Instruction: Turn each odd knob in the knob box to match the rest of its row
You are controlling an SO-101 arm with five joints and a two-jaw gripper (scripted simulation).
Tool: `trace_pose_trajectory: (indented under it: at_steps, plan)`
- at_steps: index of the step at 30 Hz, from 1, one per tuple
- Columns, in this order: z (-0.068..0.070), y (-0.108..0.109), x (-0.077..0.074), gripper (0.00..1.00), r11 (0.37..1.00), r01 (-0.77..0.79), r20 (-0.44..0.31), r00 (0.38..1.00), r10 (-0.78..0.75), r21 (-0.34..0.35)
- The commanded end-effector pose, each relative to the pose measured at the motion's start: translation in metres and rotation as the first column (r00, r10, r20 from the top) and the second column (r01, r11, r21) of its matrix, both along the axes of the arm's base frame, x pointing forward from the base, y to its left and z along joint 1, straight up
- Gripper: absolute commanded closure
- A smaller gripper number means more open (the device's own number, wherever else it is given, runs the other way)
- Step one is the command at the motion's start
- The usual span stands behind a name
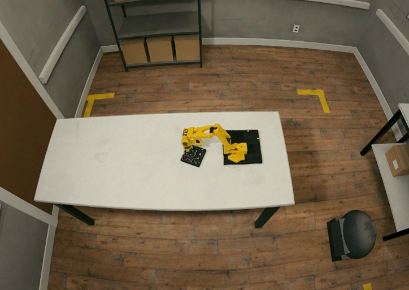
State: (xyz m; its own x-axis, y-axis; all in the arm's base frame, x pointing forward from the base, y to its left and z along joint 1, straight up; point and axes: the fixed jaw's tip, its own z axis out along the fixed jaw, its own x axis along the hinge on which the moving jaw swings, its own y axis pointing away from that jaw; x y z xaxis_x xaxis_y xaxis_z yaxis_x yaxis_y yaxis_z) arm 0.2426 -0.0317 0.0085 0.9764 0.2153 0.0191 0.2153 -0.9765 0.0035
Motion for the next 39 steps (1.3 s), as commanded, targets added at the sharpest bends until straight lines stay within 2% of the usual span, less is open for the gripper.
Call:
trace_pose_trajectory:
  at_steps: [1, 9, 23, 39]
  plan:
    - [-0.0019, -0.0010, -0.0035, 0.99, 0.997, 0.077, -0.016, 0.997, -0.077, -0.001]
    - [-0.0019, -0.0010, -0.0041, 0.99, 0.983, 0.181, -0.016, 0.983, -0.181, 0.000]
    - [-0.0019, -0.0009, -0.0053, 0.99, 0.924, 0.382, -0.016, 0.924, -0.381, 0.000]
    - [-0.0019, -0.0005, -0.0067, 0.99, 0.794, 0.608, -0.016, 0.794, -0.608, 0.001]
